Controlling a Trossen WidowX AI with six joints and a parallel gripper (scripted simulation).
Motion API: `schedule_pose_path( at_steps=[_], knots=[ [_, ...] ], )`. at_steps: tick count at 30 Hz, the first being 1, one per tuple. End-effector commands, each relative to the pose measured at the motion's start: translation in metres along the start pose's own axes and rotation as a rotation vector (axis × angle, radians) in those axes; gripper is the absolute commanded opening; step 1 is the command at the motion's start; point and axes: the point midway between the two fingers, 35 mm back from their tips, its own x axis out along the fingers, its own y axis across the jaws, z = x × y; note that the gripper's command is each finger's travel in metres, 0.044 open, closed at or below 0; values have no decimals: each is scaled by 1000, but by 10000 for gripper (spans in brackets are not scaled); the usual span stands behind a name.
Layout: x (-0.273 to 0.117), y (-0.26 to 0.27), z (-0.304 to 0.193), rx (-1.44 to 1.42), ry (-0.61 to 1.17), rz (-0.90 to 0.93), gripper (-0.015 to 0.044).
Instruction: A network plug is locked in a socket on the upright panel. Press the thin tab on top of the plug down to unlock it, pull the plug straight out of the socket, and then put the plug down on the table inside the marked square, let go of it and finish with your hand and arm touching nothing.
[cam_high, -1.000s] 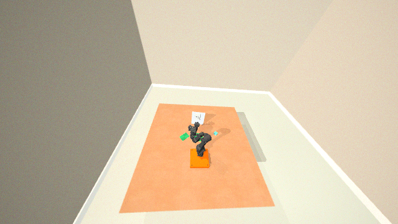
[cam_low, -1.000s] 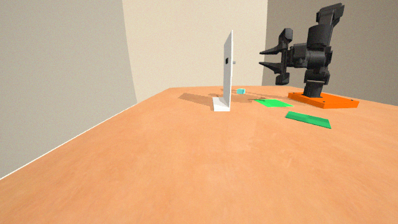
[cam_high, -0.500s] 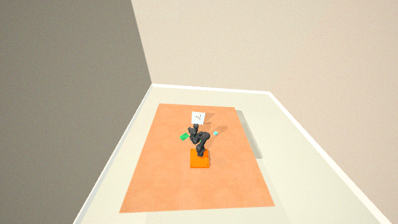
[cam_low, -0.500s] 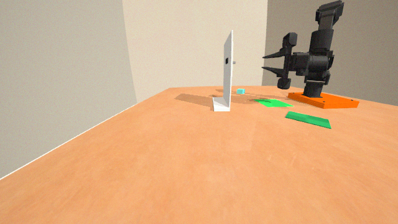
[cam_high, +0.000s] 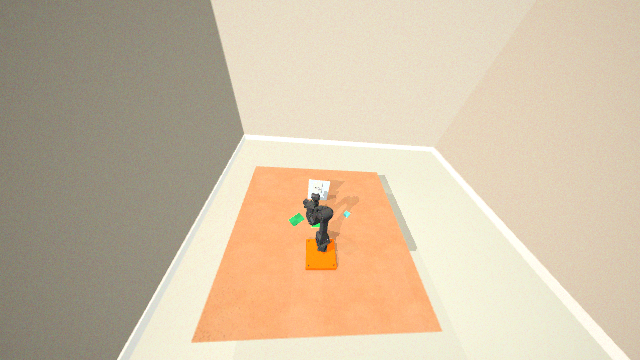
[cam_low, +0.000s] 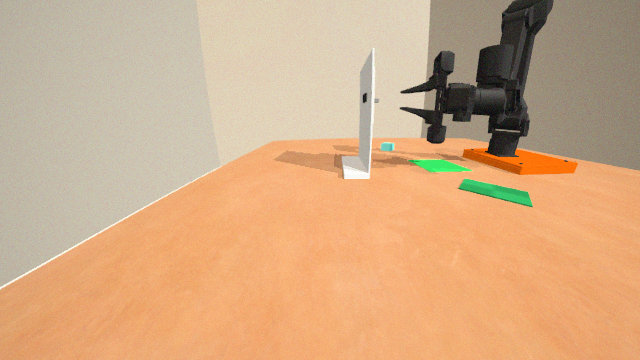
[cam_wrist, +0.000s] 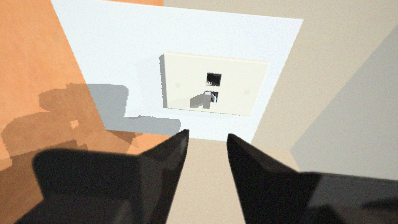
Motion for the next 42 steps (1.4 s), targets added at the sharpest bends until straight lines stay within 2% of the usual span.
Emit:
schedule_pose_path(
  at_steps=[1,39,41,42],
  knots=[
    [7,0,4,4,-4,-2,156],
    [61,-2,18,5,-4,-7,156],
    [61,-2,18,5,-4,-7,104],
    [61,-2,18,5,-4,-7,97]
  ],
)
